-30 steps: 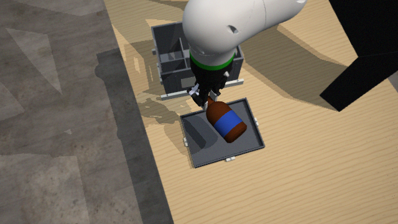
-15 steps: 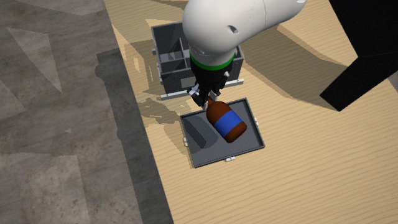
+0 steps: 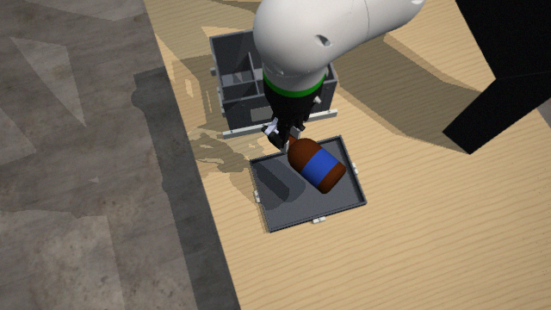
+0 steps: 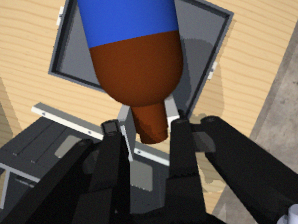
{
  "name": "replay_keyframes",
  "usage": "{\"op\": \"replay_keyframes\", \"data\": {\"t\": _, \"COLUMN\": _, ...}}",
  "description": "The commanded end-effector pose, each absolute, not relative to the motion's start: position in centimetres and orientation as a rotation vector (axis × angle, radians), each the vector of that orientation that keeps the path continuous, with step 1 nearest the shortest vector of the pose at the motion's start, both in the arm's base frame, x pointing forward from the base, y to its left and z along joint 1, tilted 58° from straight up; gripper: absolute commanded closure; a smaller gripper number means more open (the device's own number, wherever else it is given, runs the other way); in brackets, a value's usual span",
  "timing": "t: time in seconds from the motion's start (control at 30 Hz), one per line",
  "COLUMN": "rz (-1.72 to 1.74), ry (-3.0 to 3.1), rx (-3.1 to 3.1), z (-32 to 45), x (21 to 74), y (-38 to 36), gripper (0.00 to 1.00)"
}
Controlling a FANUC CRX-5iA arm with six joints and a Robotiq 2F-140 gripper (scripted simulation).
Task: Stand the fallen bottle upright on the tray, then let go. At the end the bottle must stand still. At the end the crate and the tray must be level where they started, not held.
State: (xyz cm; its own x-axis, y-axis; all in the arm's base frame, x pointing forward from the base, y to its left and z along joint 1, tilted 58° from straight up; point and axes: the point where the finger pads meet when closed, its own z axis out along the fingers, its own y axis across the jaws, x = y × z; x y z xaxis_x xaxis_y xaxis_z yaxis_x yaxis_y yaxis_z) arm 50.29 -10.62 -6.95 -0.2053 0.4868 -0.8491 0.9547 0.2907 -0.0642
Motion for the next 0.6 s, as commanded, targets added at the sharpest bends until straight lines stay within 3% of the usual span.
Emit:
{"op": "replay_keyframes", "data": {"t": 0.0, "rz": -0.839, "ry": 1.876, "rx": 1.241, "z": -6.95, "x": 50.3, "y": -10.59, "gripper": 1.0}}
{"op": "replay_keyframes", "data": {"t": 0.57, "rz": -0.868, "ry": 1.918, "rx": 1.194, "z": -6.95, "x": 50.3, "y": -10.59, "gripper": 1.0}}
